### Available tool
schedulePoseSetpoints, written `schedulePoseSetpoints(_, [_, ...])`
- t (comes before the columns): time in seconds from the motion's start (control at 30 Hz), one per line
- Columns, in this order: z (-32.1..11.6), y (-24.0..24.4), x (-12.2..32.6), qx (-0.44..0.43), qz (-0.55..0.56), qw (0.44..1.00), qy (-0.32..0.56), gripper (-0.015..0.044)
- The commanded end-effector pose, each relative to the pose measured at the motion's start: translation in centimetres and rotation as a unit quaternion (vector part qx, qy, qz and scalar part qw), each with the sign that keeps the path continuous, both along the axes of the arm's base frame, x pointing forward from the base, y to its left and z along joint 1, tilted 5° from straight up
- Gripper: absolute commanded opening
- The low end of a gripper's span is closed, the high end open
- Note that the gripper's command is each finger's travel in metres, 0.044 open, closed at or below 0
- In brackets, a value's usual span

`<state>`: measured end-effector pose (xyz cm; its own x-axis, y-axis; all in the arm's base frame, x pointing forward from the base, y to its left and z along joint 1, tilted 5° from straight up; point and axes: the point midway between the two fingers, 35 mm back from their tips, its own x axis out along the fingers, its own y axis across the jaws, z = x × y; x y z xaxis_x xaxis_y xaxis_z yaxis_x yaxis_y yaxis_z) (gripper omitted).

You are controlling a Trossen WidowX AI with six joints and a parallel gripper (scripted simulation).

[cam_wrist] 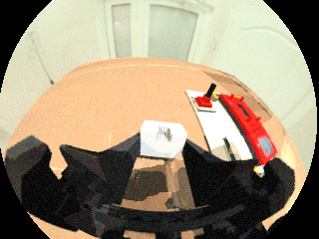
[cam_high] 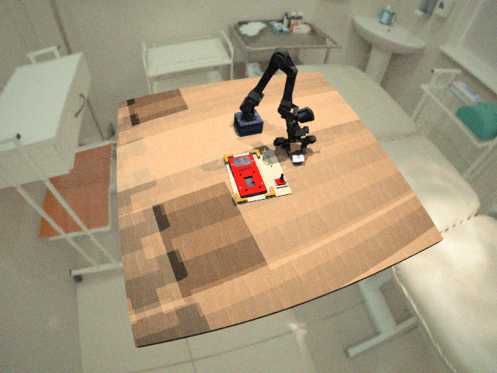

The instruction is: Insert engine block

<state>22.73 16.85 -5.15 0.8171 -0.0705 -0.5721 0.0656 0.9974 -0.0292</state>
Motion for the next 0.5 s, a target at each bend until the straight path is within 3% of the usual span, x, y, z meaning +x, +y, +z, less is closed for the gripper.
schedulePoseSetpoints(0.0, [-0.25,-0.03,-0.11,-0.003,0.003,1.000,0.006,0.0000])
schedulePoseSetpoints(0.07, [-0.25,-0.03,-0.11,-0.003,0.003,1.000,0.006,0.0000])
schedulePoseSetpoints(0.47, [0.00,0.00,0.00,0.000,0.000,1.000,0.000,0.0315])
